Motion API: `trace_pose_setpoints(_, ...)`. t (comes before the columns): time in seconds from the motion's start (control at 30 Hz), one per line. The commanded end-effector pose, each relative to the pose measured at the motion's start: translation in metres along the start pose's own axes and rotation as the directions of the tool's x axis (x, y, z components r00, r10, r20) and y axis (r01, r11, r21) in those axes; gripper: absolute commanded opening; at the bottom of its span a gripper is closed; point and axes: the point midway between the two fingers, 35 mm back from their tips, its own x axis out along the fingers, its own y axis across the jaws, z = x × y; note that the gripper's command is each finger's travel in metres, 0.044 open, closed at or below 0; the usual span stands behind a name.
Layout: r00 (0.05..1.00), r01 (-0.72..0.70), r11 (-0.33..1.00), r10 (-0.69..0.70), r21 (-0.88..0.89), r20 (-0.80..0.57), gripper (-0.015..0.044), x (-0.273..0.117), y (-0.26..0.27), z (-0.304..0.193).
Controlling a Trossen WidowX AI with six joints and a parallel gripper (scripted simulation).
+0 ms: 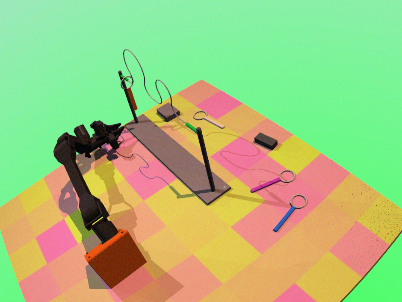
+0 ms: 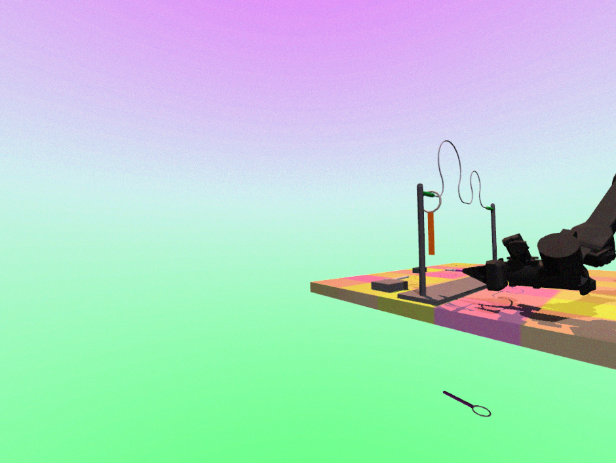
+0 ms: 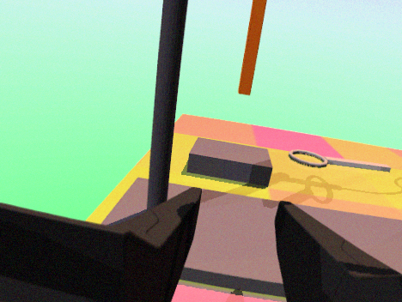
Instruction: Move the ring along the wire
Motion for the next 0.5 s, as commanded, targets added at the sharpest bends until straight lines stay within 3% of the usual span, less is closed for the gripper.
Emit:
trace_pose_setpoints(0.0,1.000,0.013,1.000,-0.013,0.007,0.024,0.0160,0.021,0.001,0.025)
trace_pose_setpoints(0.13,1.000,0.008,1.000,-0.008,0.003,0.025,0.0160,0.046,0.001,0.053)
trace_pose_setpoints(0.47,1.000,0.008,1.000,-0.008,0.002,0.025,0.0160,0.053,0.002,0.055)
